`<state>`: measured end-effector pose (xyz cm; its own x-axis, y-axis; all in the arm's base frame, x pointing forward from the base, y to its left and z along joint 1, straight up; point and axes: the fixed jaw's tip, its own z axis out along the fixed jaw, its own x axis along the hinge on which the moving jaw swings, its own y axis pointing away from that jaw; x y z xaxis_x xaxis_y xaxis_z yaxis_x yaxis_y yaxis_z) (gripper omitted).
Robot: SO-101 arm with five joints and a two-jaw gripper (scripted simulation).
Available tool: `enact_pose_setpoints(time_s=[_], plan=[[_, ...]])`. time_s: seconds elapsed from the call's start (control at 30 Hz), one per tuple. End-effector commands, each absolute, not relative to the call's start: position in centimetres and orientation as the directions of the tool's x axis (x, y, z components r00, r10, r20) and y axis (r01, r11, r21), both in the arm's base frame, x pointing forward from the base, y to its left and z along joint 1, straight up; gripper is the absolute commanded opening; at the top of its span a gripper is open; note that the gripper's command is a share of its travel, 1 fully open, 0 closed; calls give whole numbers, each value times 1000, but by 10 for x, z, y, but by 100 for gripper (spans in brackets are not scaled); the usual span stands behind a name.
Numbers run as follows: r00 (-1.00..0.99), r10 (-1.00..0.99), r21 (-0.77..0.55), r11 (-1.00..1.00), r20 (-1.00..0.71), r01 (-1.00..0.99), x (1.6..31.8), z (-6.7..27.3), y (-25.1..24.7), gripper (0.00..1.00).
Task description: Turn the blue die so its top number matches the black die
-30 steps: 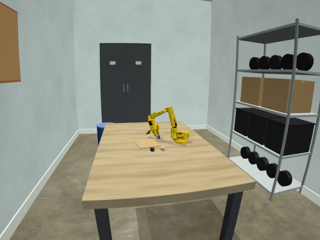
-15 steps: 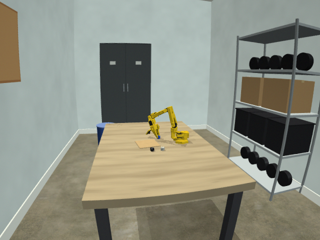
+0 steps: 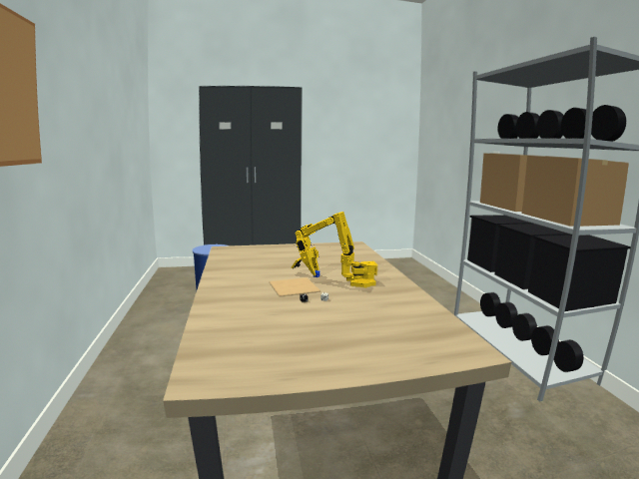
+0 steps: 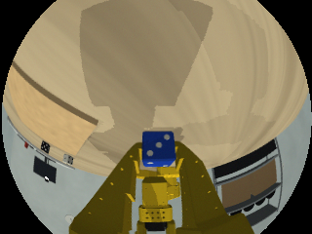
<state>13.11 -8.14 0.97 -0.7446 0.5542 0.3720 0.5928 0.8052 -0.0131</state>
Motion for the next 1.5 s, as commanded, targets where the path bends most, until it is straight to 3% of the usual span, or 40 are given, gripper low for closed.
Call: enact_pose_setpoints(time_s=[0.0, 0.33, 0.97, 1.47], plan=[[-766, 568, -8, 805, 301, 594, 139, 18, -88, 0], [-774, 574, -7, 805, 269, 594, 140, 24, -88, 0], [-802, 595, 2, 803, -56, 596, 138, 69, -85, 0], [-801, 594, 3, 803, -78, 596, 137, 71, -84, 0]])
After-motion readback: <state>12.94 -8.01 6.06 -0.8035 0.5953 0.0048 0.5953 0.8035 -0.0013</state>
